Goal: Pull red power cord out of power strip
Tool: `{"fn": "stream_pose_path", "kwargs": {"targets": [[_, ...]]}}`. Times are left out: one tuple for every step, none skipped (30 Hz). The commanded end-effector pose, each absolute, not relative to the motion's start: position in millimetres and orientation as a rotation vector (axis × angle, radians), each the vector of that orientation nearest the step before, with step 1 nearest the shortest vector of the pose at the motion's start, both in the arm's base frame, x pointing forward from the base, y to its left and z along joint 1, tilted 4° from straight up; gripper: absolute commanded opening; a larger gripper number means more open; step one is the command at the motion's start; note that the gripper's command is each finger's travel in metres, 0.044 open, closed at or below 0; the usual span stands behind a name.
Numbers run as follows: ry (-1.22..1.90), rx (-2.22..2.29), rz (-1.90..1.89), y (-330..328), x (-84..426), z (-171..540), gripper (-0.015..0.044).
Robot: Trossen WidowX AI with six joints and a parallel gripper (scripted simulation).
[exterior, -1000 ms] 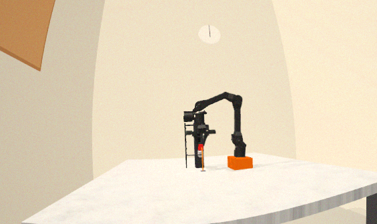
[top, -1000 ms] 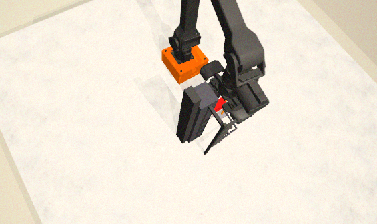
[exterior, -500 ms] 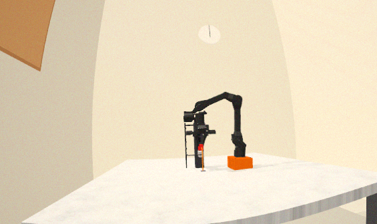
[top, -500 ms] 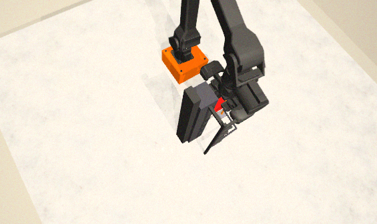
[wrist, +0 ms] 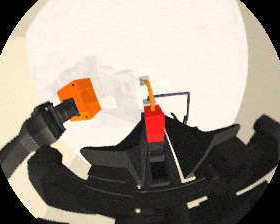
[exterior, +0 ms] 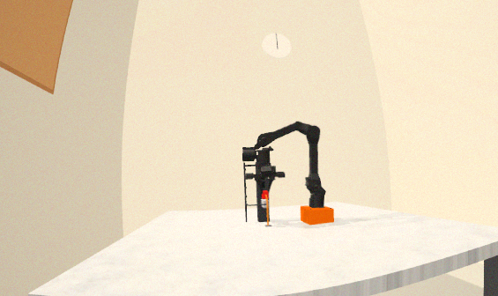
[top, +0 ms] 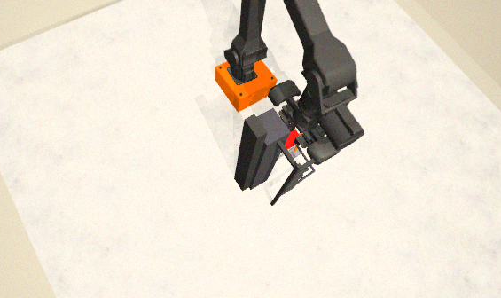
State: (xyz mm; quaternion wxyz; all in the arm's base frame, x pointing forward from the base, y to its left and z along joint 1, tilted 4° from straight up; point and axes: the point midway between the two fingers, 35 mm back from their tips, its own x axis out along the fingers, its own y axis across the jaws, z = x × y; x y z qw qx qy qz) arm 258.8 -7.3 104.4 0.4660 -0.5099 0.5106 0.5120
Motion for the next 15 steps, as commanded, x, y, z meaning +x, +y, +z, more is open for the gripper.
{"fn": "stream_pose_path", "kwargs": {"targets": [[1.203, -1.221, 1.295, 15.7, 258.4, 105.4, 0.0], [1.203, -1.221, 1.295, 17.4, 258.4, 105.4, 0.0], [1.203, -1.222, 1.295, 19.1, 258.3, 105.5, 0.0], [1.203, -1.222, 1.296, 20.7, 258.2, 105.5, 0.0], [1.202, -1.222, 1.296, 22.4, 258.1, 105.5, 0.0], [1.202, -1.222, 1.296, 24.1, 257.9, 105.6, 0.0], [1.202, -1.222, 1.296, 25.7, 257.7, 105.6, 0.0], [1.202, -1.222, 1.296, 27.4, 257.5, 105.7, 0.0], [1.202, -1.222, 1.296, 29.0, 257.3, 105.7, 0.0], [1.202, -1.222, 1.296, 30.7, 257.1, 105.7, 0.0], [1.202, -1.222, 1.296, 32.4, 256.9, 105.8, 0.0], [1.202, -1.222, 1.296, 34.0, 256.6, 105.8, 0.0], [1.202, -1.222, 1.296, 35.7, 256.3, 105.9, 0.0], [1.202, -1.222, 1.296, 37.3, 256.0, 105.9, 0.0], [1.202, -1.222, 1.296, 38.9, 255.7, 106.0, 0.0]]}}
